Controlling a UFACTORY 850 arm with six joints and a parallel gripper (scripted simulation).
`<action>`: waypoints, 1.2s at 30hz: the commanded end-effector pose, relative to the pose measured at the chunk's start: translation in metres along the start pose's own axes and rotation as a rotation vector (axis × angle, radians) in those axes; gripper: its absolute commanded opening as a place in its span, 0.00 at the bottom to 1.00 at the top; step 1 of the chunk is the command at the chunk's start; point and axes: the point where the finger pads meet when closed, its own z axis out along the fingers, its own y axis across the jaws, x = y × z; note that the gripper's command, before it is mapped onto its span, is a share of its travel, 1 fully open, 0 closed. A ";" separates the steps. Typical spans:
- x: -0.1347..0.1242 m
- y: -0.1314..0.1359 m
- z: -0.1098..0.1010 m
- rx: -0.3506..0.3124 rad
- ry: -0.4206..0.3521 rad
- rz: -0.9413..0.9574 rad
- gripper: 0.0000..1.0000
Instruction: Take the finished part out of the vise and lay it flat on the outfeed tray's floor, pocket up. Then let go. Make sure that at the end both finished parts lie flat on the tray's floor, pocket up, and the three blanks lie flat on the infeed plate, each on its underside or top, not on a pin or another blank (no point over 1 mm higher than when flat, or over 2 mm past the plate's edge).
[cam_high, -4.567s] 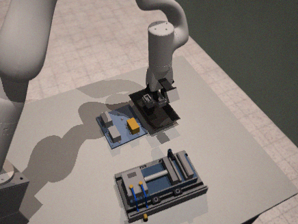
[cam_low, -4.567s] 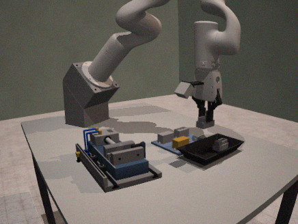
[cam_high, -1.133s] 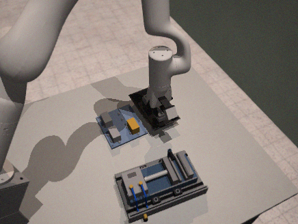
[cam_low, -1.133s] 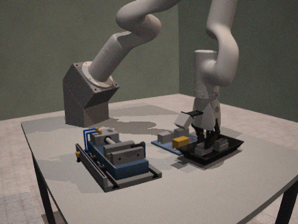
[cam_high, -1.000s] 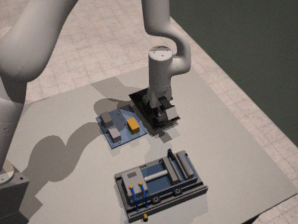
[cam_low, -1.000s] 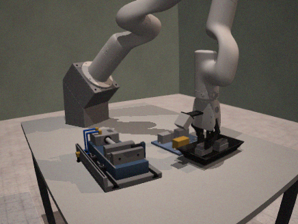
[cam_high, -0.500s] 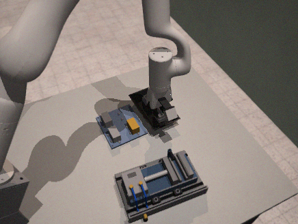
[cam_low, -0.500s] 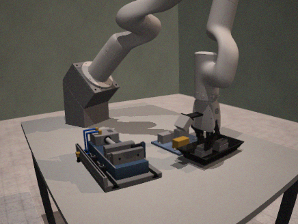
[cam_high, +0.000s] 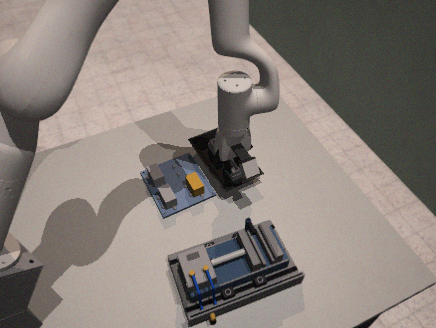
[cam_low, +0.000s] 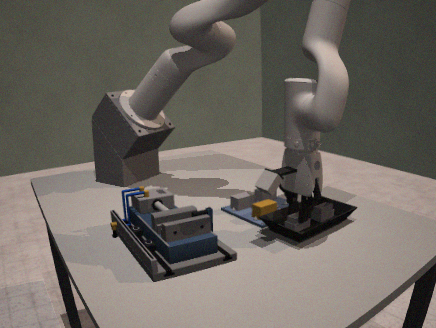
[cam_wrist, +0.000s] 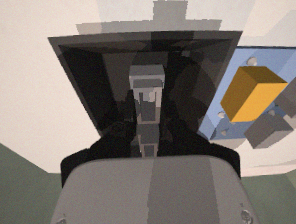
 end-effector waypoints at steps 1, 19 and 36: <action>0.000 -0.001 0.001 0.002 0.000 0.000 0.00; 0.000 -0.001 0.001 0.002 0.000 0.000 0.00; 0.000 -0.001 0.001 0.002 0.000 0.000 0.69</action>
